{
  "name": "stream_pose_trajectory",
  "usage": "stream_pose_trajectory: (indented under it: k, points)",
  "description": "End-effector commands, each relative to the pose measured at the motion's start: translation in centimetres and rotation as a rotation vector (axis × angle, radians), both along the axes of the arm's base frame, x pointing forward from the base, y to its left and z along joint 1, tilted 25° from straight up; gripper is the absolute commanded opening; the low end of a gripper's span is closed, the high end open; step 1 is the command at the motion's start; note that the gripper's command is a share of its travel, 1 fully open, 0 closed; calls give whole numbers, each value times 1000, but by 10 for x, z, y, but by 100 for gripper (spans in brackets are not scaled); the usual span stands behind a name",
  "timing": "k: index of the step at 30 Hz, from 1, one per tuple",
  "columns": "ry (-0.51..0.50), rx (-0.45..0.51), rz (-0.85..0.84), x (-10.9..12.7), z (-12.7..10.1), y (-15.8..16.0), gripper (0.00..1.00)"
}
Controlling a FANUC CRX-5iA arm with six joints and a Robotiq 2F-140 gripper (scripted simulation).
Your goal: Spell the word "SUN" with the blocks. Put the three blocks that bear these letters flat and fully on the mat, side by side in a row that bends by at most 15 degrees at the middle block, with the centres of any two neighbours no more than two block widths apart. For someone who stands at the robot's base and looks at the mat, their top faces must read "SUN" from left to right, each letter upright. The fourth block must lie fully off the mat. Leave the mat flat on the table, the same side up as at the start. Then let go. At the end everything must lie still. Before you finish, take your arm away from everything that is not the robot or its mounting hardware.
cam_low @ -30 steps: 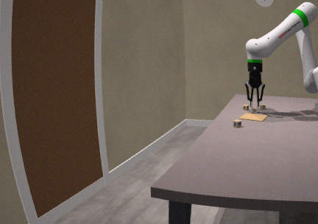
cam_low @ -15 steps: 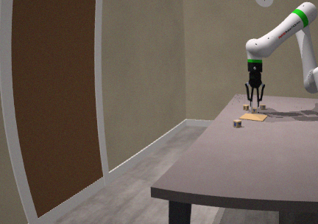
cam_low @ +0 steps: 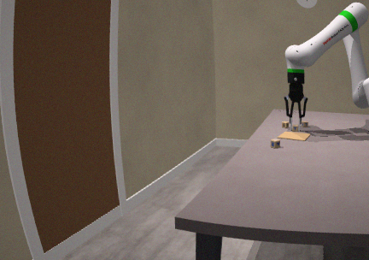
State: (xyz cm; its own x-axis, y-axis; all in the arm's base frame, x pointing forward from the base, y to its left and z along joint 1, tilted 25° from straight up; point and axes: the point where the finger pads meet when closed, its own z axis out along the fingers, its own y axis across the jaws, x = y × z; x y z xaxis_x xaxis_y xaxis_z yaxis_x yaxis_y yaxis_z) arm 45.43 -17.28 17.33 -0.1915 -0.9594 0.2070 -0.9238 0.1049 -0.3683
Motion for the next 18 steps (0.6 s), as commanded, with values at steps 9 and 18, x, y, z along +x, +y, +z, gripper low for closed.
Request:
stream_pose_trajectory:
  k: [9,18]
  points:
    - [0,0,0,0,0,0,28]
    - [0,0,0,-2,7,2,28]
